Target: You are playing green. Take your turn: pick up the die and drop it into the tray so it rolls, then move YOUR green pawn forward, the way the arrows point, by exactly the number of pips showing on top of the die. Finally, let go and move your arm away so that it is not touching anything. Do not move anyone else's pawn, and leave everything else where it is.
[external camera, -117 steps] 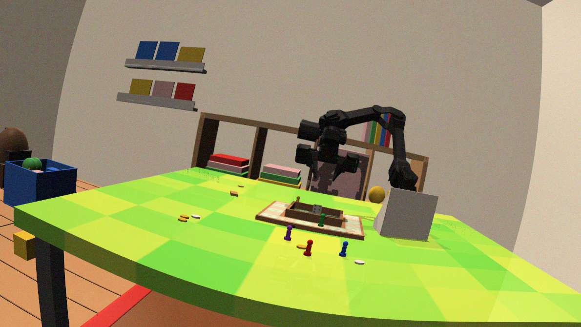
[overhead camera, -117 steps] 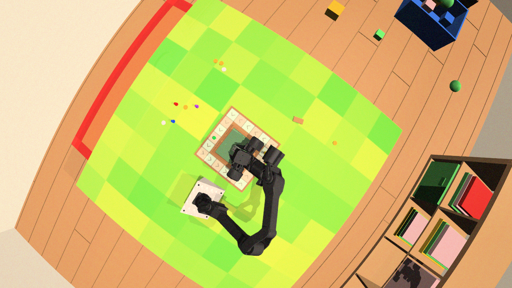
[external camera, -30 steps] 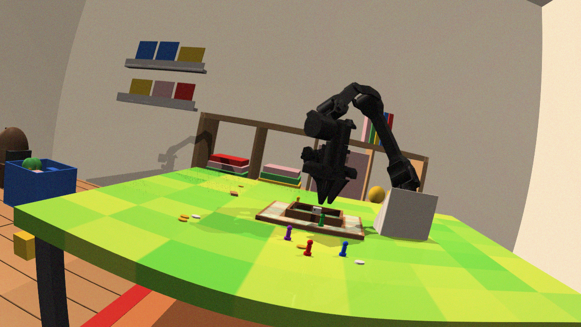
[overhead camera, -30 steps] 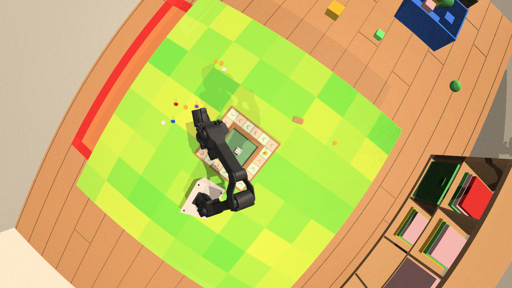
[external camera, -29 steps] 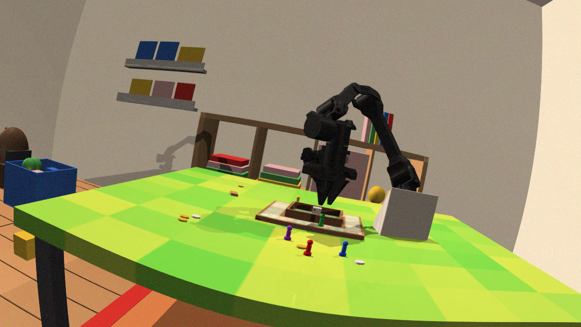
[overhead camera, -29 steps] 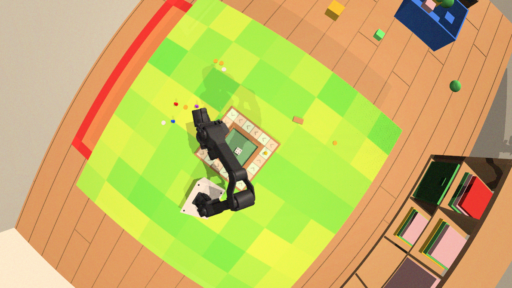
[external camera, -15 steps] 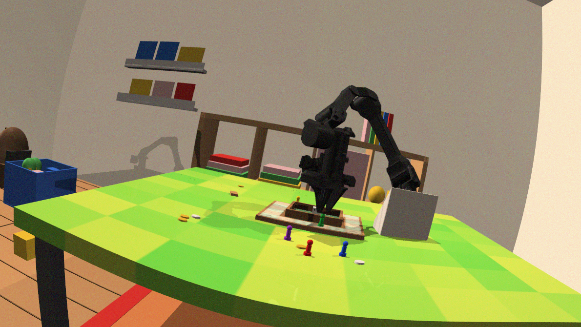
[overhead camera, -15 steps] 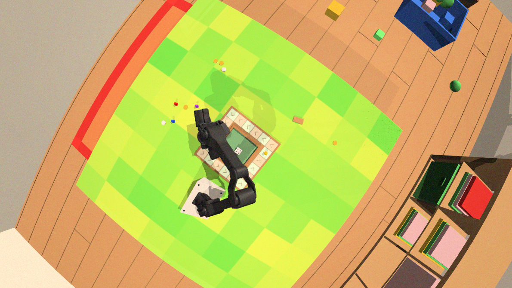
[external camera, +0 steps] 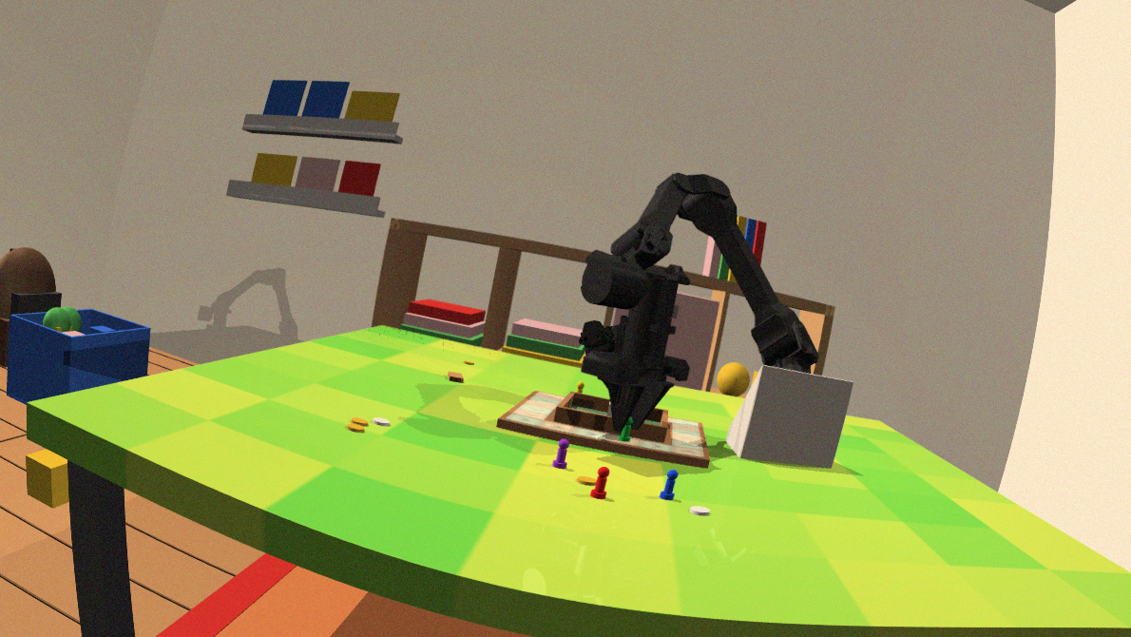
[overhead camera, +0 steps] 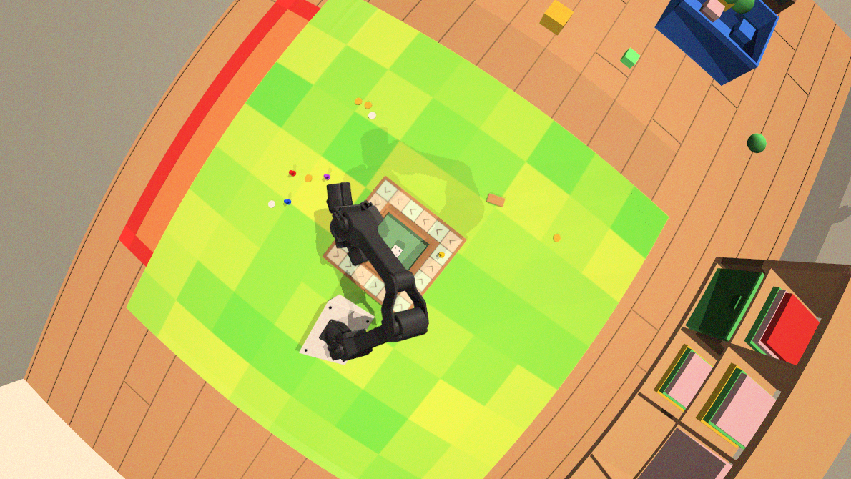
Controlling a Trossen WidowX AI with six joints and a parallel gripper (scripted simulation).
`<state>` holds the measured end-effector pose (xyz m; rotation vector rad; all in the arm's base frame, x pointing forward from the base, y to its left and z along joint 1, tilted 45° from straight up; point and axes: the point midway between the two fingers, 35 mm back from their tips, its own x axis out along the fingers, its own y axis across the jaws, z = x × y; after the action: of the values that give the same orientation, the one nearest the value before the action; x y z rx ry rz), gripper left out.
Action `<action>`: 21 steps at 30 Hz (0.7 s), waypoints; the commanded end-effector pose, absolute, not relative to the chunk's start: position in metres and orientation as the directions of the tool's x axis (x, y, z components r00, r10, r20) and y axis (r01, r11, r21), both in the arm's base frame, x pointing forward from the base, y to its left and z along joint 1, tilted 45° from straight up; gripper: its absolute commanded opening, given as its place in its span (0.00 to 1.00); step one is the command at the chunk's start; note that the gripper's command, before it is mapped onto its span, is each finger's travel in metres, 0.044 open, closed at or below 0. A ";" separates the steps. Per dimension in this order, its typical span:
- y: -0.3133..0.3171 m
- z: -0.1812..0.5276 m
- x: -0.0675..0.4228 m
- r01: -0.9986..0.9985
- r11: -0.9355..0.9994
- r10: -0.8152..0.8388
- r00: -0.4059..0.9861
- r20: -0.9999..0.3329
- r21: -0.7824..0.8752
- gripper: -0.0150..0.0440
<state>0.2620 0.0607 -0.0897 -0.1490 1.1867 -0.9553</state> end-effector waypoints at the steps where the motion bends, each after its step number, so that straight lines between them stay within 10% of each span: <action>1: 0.056 -0.094 0.261 0.546 0.616 -0.700 0.048 -0.713 -0.568 0.59; 7: 0.056 -0.094 0.261 0.546 0.616 -0.700 0.048 -0.713 -0.568 0.33; 21: 0.074 -0.079 0.264 0.545 0.619 -0.696 0.049 -0.716 -0.565 0.25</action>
<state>0.2606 0.0596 -0.0885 -0.1673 1.1951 -0.9617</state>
